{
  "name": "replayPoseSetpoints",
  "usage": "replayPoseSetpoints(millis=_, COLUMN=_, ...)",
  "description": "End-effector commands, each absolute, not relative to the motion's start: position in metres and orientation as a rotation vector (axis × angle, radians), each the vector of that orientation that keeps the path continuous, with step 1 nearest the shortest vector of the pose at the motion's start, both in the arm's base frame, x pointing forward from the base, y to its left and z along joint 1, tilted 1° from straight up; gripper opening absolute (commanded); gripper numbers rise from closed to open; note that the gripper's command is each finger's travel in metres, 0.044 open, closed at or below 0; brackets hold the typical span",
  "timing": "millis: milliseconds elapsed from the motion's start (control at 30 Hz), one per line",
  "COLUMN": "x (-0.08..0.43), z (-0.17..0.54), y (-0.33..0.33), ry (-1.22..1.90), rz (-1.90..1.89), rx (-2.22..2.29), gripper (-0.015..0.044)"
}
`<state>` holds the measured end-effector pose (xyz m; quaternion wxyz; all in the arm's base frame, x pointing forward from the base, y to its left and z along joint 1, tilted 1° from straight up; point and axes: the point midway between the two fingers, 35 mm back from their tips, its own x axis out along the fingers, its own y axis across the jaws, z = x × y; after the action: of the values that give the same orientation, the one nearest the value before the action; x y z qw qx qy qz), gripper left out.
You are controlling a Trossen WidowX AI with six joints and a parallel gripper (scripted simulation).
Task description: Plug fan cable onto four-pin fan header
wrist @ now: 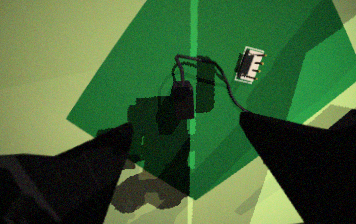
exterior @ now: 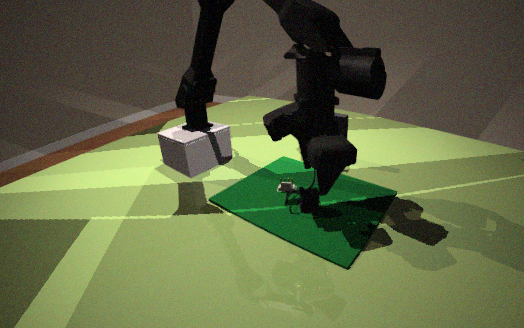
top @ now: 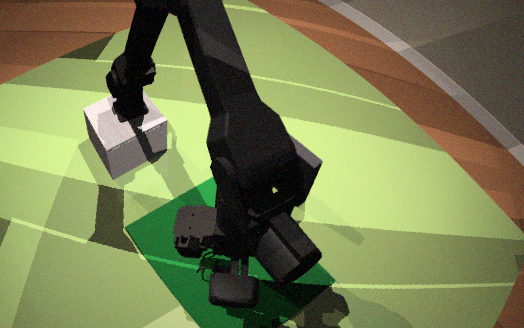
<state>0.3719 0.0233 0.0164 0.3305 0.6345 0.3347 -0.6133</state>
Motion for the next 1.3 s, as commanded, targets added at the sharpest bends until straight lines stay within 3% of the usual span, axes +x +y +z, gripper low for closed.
replayPoseSetpoints(millis=0, x=0.371, z=0.012, y=0.023, ry=0.870, rz=-1.607, rx=1.658, gripper=0.0440)
replayPoseSetpoints(millis=1067, x=0.372, z=-0.033, y=0.024, ry=0.870, rz=-1.608, rx=1.658, gripper=0.0440)
replayPoseSetpoints(millis=1267, x=0.373, z=-0.031, y=0.024, ry=0.874, rz=-1.601, rx=1.661, gripper=0.0282)
